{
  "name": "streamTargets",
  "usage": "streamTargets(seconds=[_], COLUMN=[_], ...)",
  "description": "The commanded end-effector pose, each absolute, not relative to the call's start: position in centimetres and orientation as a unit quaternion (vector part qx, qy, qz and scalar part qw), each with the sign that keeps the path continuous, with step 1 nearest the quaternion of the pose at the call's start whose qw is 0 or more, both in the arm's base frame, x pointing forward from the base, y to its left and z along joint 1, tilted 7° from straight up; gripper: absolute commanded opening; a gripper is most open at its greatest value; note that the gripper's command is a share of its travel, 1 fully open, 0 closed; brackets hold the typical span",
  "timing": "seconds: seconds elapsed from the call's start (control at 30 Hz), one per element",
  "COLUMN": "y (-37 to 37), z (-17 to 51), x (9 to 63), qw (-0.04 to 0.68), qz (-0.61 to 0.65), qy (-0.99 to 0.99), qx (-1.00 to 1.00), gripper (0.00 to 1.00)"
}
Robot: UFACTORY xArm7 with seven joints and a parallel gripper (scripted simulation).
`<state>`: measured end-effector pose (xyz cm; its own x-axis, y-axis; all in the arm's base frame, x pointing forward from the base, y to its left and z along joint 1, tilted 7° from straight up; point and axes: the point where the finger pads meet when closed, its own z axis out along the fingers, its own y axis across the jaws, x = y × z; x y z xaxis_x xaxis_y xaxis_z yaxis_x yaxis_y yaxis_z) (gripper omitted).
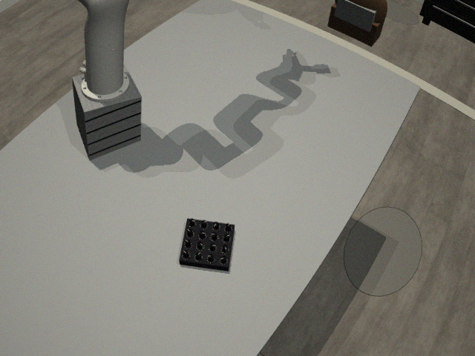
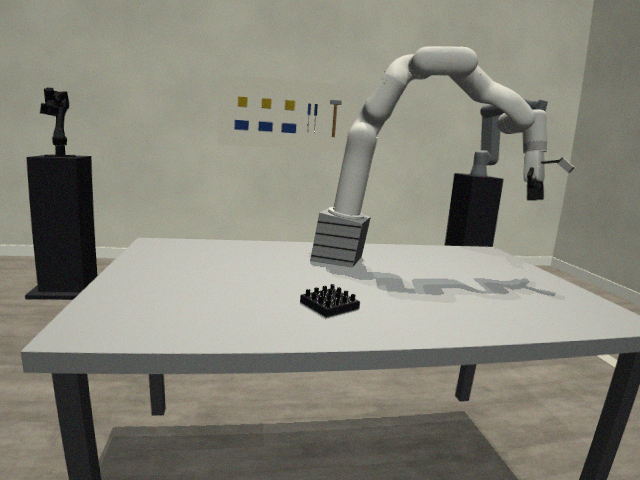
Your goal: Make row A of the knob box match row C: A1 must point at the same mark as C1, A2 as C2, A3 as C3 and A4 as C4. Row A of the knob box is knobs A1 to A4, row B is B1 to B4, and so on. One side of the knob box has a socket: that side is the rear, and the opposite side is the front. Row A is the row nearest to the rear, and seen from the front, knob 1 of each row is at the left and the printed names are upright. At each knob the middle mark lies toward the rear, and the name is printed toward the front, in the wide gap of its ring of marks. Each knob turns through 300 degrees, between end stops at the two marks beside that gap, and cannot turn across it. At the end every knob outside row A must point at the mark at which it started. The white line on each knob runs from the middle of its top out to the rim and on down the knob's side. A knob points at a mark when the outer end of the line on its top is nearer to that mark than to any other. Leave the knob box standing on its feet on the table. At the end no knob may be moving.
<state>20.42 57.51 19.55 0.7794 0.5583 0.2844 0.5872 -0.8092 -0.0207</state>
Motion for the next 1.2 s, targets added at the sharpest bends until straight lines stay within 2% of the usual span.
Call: streamTargets(seconds=[0.0, 0.7, 1.1, 1.17], y=[57.6, 57.4, 53.1, 51.1], z=[19.8, 19.8, 15.7, 14.1], x=[20.4, 20.9, 27.0, 29.4], qw=[0.056, 0.056, 0.037, 0.032], qz=[-0.135, -0.133, -0.092, -0.075], qy=[-0.304, -0.304, -0.312, -0.313], qx=[-0.941, -0.941, -0.945, -0.946], gripper=[1.0, 1.0, 1.0, 1.0])
